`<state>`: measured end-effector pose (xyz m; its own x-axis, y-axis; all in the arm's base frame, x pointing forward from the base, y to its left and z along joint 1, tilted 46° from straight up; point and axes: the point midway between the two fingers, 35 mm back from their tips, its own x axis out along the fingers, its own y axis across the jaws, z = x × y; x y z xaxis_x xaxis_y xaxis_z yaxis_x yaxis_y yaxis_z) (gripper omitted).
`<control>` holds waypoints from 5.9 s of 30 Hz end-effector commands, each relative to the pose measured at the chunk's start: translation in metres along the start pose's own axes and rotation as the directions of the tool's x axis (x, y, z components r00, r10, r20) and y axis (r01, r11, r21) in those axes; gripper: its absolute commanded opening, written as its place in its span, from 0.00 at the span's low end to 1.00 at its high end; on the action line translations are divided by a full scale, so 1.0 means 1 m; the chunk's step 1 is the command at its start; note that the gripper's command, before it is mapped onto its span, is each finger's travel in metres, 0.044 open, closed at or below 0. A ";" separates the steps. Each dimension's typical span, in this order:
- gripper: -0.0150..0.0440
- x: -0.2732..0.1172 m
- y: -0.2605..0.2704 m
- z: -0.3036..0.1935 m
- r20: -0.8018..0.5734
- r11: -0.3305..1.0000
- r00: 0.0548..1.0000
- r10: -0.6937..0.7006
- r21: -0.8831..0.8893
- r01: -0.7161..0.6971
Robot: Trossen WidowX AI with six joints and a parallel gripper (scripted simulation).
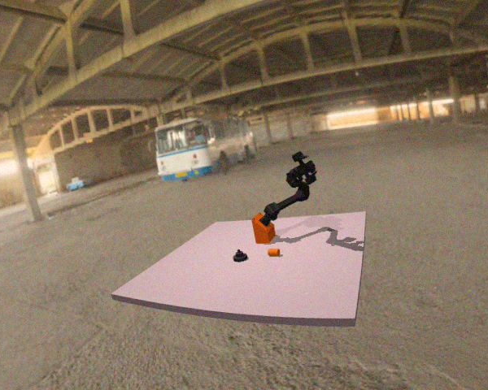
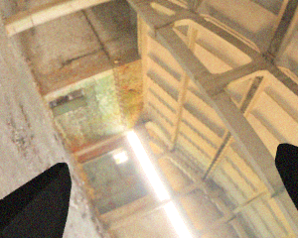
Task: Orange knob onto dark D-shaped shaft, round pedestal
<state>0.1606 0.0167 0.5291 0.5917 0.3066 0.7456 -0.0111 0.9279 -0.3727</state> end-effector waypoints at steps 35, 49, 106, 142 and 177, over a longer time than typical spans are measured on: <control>1.00 -0.243 0.241 -0.305 -0.217 -0.022 -0.302 0.928 -0.842 0.539; 1.00 -0.252 0.267 -0.311 -0.217 -0.022 -0.301 0.929 -0.842 0.539; 0.56 -0.262 0.305 -0.318 -0.229 -0.020 -0.322 0.919 -0.841 0.540; 0.56 -0.230 0.302 -0.297 -0.456 -0.019 -0.688 0.565 -0.840 0.542; 0.56 -0.203 0.316 -0.280 -0.540 -0.018 -0.835 0.101 -0.840 0.542</control>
<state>0.2616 0.1875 0.1043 -0.0595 -0.2810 -0.9579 0.9982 -0.0262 -0.0543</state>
